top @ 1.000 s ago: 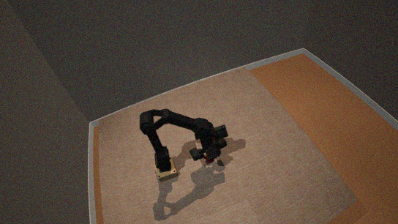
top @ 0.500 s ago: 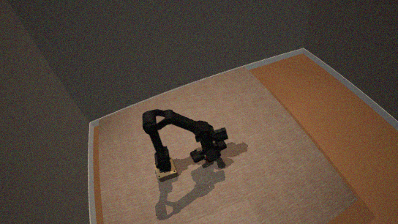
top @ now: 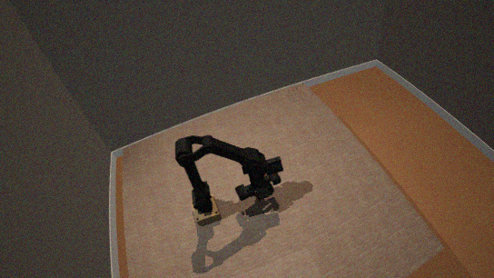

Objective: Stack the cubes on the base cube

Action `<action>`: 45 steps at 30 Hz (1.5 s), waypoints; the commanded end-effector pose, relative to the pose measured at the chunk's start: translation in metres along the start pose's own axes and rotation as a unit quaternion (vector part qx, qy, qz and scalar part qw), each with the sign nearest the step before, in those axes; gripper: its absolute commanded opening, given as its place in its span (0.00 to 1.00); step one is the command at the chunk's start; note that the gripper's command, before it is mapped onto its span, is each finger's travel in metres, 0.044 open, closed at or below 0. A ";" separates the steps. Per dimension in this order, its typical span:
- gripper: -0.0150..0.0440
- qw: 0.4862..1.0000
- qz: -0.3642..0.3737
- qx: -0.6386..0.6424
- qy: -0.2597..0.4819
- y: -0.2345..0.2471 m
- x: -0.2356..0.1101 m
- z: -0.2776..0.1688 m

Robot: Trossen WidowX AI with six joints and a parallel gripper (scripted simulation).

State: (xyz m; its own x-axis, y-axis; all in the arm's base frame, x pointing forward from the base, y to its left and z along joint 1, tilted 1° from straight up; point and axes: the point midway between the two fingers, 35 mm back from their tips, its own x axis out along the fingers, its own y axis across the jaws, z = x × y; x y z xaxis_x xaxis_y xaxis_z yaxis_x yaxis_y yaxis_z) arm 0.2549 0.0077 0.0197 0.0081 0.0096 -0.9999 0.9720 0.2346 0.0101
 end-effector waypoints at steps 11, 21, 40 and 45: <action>0.43 1.000 0.006 0.001 -0.002 0.006 -0.043 0.001; 0.43 1.000 0.006 0.001 -0.002 0.004 -0.075 0.001; 0.43 0.999 0.006 -0.033 -0.001 0.014 -0.095 -0.024; 0.43 0.999 0.007 -0.051 -0.001 0.021 -0.095 -0.037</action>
State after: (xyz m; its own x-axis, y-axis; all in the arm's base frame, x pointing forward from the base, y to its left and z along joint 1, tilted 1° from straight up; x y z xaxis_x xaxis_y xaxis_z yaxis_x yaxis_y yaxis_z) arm 0.2625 0.0408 0.1145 0.0177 0.0138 -0.9997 0.9480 0.3176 0.0212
